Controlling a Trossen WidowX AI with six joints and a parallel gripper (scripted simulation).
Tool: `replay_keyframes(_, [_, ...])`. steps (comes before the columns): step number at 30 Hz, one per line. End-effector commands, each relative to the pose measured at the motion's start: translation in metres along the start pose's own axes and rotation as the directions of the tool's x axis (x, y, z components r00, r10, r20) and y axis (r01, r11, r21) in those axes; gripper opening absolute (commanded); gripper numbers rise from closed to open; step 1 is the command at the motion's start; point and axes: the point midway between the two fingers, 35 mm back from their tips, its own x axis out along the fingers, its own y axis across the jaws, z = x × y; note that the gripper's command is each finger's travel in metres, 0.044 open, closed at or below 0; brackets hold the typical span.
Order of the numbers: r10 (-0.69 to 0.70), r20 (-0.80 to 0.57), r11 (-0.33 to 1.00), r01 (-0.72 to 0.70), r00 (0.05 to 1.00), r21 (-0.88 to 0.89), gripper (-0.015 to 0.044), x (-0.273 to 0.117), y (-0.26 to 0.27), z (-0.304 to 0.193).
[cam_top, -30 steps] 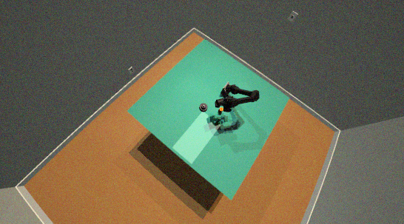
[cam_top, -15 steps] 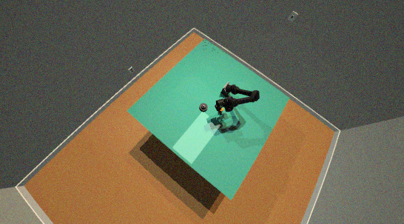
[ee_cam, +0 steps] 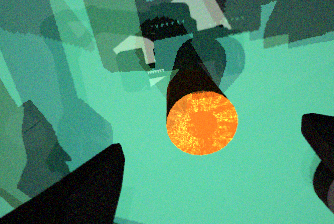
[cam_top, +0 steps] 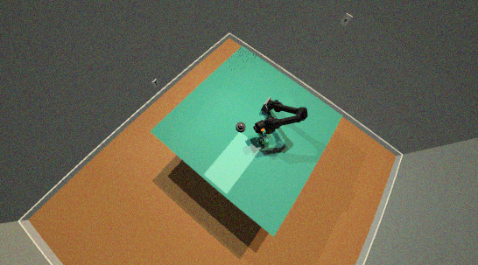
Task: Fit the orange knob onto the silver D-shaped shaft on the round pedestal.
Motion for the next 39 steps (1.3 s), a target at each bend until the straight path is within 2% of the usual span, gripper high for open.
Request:
replay_keyframes(1, [0.004, 0.002, 1.0, -0.004, 1.0, 0.006, 0.044, 0.007, 0.001, 0.0])
replay_keyframes(39, [0.006, 0.006, 1.0, -0.006, 1.0, 0.006, 0.044, 0.067, 0.002, 0.0])
